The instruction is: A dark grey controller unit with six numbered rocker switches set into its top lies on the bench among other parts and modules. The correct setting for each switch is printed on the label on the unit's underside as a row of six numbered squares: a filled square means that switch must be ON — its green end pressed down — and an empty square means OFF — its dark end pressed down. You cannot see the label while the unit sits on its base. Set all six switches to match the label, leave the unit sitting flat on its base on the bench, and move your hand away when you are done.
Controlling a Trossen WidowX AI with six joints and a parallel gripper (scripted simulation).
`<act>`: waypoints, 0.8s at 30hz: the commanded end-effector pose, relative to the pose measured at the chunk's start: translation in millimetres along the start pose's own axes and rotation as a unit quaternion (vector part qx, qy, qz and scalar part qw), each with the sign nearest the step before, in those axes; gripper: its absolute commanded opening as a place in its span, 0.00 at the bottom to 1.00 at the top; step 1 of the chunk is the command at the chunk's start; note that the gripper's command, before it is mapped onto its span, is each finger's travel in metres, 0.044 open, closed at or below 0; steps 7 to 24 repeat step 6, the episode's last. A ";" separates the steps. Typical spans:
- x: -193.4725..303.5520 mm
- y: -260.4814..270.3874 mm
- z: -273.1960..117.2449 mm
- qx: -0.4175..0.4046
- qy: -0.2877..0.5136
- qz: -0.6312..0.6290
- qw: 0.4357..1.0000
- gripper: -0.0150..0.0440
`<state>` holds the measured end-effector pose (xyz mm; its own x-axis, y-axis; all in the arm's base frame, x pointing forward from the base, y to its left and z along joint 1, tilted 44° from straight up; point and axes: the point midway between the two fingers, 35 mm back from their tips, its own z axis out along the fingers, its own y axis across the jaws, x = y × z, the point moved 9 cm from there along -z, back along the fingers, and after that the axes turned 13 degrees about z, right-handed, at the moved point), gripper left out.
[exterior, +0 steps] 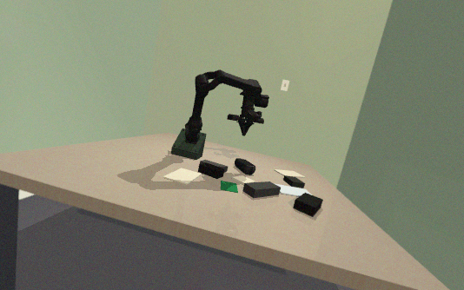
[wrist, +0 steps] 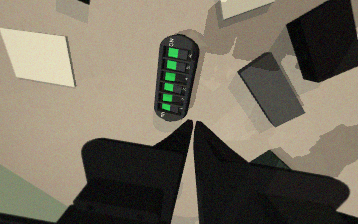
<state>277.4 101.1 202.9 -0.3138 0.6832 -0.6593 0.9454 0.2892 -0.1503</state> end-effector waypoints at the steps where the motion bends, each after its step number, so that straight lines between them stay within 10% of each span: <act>1: 0.3 -0.1 -1.0 0.001 0.002 0.003 1.000 0.25; 24: 0.3 -0.1 -1.0 0.001 0.002 0.003 1.000 0.25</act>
